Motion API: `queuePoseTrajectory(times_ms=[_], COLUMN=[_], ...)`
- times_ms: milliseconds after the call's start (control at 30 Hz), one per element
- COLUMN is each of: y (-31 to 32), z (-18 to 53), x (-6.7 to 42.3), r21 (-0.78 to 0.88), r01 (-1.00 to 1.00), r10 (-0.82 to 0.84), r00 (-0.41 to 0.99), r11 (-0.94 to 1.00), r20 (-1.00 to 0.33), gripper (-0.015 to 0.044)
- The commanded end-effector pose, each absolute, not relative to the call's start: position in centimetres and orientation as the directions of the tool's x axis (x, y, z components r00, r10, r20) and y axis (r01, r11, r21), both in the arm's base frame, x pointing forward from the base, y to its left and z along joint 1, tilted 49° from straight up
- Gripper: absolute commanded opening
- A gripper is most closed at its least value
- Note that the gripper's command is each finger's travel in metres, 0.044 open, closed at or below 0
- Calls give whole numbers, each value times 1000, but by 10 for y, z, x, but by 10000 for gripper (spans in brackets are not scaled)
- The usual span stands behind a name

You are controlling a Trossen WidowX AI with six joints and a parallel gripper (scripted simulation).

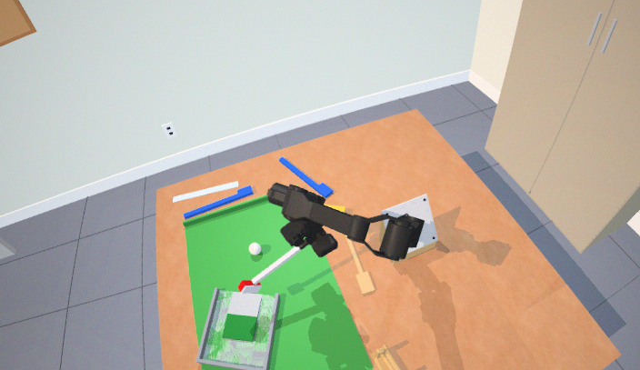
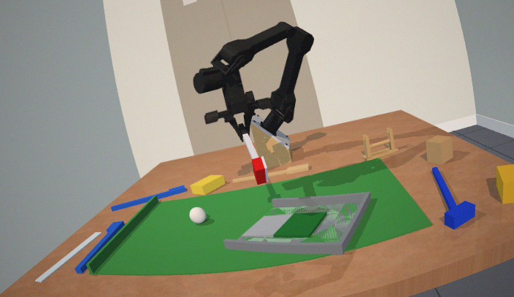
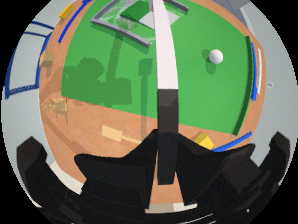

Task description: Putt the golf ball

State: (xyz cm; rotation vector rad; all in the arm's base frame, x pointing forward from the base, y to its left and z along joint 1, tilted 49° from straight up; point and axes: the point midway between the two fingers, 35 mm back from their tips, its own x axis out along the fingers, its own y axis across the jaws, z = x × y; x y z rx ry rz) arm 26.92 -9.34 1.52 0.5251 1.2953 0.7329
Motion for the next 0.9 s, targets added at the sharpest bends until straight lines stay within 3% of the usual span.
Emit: queuePoseTrajectory(times_ms=[0,400,867], y=[-114,-157,-139], z=[-6,-62,-84], x=[262,228,228], r21=[734,684,678], r01=[-16,427,449], r10=[732,732,733], r00=[100,72,71], r11=[679,591,582], r20=[-674,-677,-676], gripper=[0,0,0])
